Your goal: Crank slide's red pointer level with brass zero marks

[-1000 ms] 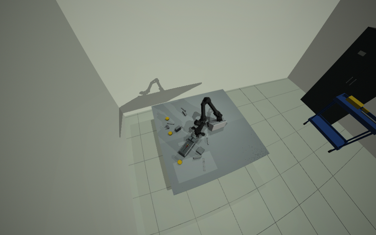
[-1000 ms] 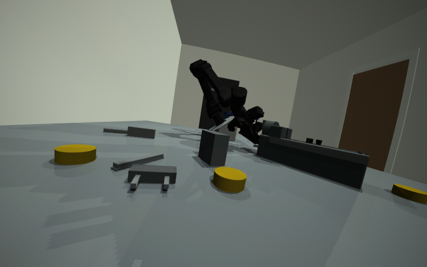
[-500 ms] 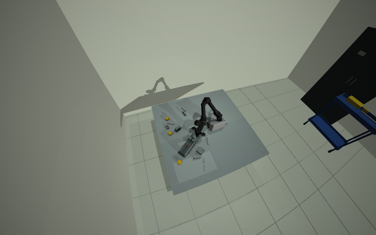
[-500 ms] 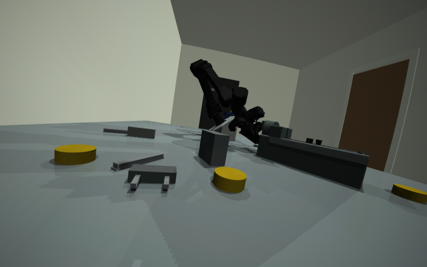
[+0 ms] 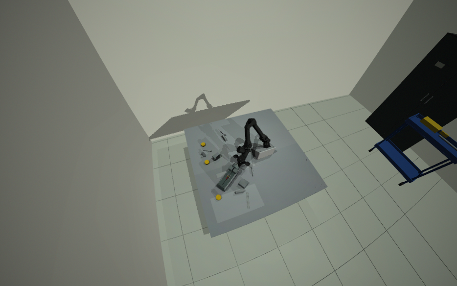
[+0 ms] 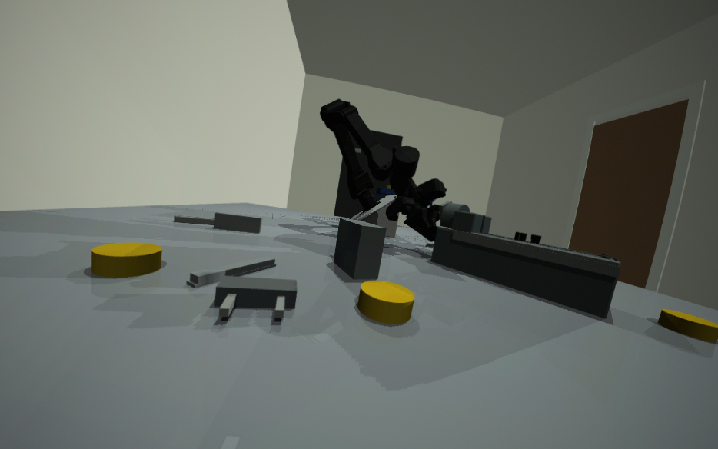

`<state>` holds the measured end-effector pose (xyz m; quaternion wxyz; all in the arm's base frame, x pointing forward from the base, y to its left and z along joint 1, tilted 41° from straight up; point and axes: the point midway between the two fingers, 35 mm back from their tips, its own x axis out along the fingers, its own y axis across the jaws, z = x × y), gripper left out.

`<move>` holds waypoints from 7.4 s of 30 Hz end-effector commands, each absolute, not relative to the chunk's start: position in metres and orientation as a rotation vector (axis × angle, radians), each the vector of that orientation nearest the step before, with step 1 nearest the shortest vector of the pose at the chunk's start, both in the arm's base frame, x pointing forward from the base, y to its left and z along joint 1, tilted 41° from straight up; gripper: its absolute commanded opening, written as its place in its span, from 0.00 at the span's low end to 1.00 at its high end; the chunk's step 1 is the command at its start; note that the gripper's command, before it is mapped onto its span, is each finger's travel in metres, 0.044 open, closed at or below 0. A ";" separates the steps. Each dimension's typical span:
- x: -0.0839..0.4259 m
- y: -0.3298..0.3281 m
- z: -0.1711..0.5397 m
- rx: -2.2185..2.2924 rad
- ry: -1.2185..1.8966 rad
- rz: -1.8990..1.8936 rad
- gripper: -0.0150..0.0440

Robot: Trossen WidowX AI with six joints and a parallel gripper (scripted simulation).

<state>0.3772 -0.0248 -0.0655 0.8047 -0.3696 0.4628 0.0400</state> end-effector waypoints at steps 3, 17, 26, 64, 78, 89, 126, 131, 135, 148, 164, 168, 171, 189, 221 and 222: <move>0.374 -0.015 -0.067 -0.793 0.995 0.111 0.25; 0.372 -0.007 -0.064 -0.792 0.995 0.112 0.25; 0.373 -0.007 -0.063 -0.792 0.995 0.112 0.25; 0.373 -0.007 -0.063 -0.793 0.995 0.112 0.25; 0.373 -0.008 -0.064 -0.795 0.996 0.108 0.34; 0.373 -0.008 -0.064 -0.795 0.996 0.108 0.83; 0.408 0.096 0.047 -0.747 1.003 0.069 1.00; 0.428 0.103 0.044 -0.702 1.009 0.011 1.00; 0.443 0.107 0.040 -0.670 1.012 -0.037 1.00; 0.490 0.119 0.021 -0.570 1.009 -0.193 1.00; 0.496 0.089 -0.024 -0.545 1.003 -0.235 1.00; 0.496 0.089 -0.024 -0.545 1.003 -0.235 1.00; 0.496 0.089 -0.024 -0.545 1.003 -0.235 1.00; 0.500 0.120 0.014 -0.543 1.004 -0.239 1.00; 0.390 0.088 0.050 -0.786 0.995 0.113 1.00; 0.389 0.088 0.050 -0.787 0.994 0.115 1.00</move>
